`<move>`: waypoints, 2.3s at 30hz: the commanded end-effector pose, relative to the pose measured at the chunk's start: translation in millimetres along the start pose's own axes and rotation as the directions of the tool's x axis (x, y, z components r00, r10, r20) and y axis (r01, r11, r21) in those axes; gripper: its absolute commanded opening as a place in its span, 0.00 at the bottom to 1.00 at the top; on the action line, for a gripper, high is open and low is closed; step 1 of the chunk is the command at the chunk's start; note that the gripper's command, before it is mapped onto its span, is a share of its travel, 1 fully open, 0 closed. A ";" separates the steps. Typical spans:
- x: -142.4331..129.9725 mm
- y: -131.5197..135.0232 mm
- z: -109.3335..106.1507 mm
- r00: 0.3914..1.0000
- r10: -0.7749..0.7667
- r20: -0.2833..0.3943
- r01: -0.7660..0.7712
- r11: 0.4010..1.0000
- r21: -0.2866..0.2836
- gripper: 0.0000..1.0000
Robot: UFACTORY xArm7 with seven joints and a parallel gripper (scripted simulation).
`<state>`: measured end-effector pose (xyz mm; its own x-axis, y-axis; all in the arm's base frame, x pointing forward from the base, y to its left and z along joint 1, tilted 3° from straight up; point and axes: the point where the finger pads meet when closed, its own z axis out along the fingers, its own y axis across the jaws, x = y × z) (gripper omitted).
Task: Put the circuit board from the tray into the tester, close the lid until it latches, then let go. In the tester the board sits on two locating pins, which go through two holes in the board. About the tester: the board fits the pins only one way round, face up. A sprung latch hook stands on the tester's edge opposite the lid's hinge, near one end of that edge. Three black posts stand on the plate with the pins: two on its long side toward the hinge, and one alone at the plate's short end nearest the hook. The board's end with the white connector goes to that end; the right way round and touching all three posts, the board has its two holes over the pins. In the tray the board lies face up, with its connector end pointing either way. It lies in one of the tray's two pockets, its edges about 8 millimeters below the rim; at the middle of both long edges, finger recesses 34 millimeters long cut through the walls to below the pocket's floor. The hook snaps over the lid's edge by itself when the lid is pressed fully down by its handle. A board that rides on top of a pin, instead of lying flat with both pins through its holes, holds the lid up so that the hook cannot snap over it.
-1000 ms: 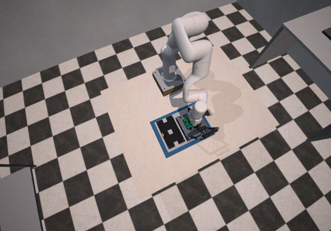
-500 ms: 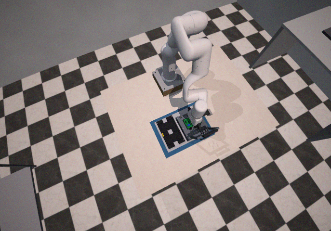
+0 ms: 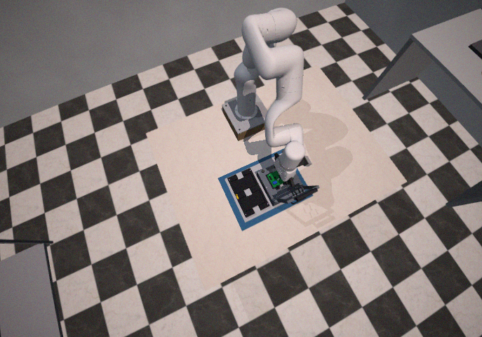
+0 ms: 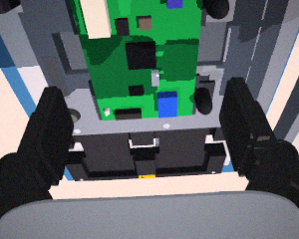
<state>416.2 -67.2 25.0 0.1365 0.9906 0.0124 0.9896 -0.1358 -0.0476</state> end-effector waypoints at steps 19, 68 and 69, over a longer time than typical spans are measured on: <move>0.5 0.8 -114.4 1.000 0.000 0.002 0.000 1.000 -0.003 1.00; 0.7 2.5 -197.4 1.000 0.000 0.001 0.000 1.000 -0.003 0.51; 0.7 3.9 -197.4 1.000 0.000 0.001 0.000 1.000 -0.003 0.51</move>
<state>425.3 -70.3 220.6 0.1366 0.9906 0.0105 0.9895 -0.1359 -0.0489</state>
